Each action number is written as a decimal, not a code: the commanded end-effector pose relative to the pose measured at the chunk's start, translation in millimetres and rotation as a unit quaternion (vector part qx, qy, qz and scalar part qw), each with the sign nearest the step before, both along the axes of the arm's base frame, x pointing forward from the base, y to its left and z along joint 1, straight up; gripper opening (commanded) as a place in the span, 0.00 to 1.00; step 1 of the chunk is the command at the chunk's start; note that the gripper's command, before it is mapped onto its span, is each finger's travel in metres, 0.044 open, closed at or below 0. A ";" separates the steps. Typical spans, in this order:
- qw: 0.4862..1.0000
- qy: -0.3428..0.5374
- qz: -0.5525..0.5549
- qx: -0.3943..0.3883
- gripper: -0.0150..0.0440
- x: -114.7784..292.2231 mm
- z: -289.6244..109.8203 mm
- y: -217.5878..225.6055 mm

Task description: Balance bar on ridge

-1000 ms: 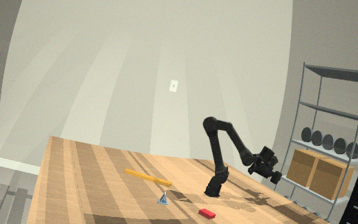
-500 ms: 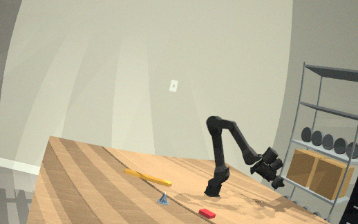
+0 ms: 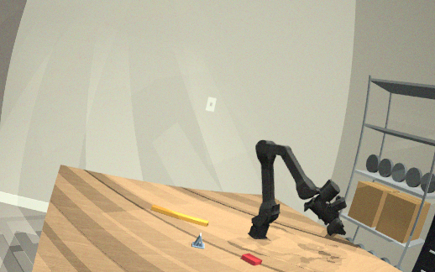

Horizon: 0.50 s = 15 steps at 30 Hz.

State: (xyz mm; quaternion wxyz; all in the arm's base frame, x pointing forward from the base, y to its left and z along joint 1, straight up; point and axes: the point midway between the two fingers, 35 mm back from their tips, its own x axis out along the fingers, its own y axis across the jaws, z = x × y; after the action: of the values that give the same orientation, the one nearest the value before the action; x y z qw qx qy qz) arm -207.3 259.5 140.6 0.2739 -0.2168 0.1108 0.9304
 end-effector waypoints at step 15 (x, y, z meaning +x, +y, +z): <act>0.987 -0.025 -0.157 -0.039 0.79 80.3 -1.7 57.3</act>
State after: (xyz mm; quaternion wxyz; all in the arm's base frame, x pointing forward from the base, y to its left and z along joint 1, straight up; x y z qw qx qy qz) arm -140.7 308.9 138.0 0.3888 -0.2299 0.1620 0.8773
